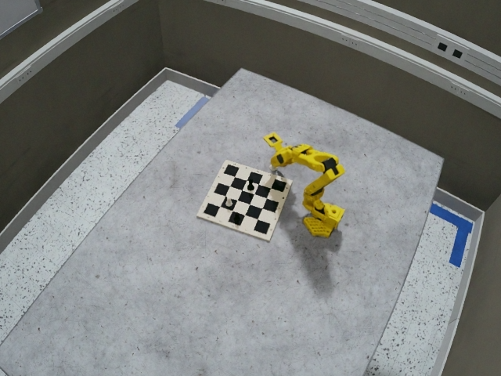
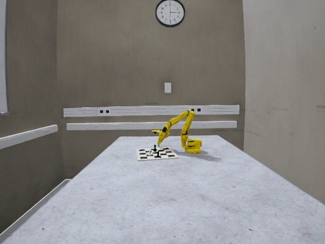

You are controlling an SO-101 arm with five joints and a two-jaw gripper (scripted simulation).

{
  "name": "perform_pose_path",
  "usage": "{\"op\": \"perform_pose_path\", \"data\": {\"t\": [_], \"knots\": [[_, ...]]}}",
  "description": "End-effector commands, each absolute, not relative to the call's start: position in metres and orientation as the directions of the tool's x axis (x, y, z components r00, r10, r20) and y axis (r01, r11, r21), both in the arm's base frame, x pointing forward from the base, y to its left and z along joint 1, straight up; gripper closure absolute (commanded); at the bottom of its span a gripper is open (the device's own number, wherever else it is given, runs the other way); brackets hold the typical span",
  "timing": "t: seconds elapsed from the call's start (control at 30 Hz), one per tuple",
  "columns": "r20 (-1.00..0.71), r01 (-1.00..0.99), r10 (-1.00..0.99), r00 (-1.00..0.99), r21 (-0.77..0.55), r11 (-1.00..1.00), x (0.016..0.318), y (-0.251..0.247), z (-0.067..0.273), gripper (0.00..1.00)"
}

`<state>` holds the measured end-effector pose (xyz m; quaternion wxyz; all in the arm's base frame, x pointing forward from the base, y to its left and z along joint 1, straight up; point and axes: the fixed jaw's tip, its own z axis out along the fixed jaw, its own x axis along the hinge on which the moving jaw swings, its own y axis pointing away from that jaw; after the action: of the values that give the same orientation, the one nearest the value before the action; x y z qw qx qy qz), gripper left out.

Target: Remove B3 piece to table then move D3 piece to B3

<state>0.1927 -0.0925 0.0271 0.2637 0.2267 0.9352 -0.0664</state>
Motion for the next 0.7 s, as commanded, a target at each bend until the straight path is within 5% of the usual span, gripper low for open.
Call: {"op": "perform_pose_path", "data": {"t": [0.0, 0.67], "knots": [[-0.519, 0.445, 0.377, -0.767, -0.007, 0.896, 0.1926, -0.0898, 0.0268, 0.88], [-0.519, 0.439, 0.377, -0.767, 0.004, 0.898, 0.1948, -0.0853, 0.0269, 0.88]]}}
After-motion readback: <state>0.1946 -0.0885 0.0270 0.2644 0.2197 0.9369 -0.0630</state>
